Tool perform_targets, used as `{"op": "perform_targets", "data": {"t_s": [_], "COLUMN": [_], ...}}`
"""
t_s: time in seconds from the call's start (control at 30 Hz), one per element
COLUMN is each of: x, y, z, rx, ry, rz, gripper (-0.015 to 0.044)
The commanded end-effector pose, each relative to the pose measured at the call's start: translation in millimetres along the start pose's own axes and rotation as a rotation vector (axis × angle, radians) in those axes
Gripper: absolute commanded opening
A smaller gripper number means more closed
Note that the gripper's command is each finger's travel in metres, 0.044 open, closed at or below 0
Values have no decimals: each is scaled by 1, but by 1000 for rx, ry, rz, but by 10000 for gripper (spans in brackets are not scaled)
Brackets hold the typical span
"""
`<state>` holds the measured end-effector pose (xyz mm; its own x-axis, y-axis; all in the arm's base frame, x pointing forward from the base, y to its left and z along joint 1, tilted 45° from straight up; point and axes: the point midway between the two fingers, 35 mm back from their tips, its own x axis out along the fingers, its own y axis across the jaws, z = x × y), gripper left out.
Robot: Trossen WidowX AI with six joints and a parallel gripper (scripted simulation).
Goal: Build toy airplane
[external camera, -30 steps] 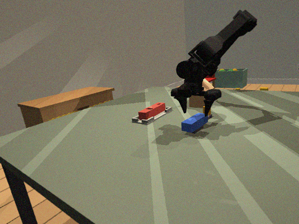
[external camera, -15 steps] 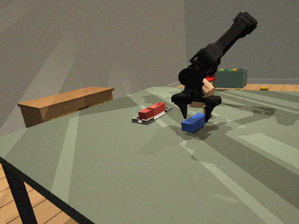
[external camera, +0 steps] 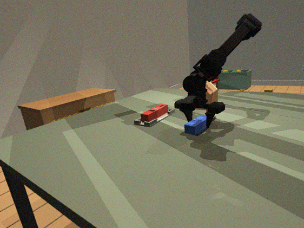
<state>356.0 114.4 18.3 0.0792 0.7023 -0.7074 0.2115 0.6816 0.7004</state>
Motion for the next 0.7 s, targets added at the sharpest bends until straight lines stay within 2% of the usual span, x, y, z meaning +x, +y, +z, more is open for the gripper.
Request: {"op": "perform_targets", "data": {"t_s": [0.0, 0.07, 0.33, 0.53, 0.67], "x": [2, 2, 2, -2, -9], "y": [-2, -2, -2, -2, -2], "z": [0, 0, 0, 0, 0], "rx": [5, 5, 5, 1, -2], "ry": [2, 2, 2, 6, 9], "rz": [-3, -3, -3, -8, -13], "gripper": [256, 204, 150, 0, 0]}}
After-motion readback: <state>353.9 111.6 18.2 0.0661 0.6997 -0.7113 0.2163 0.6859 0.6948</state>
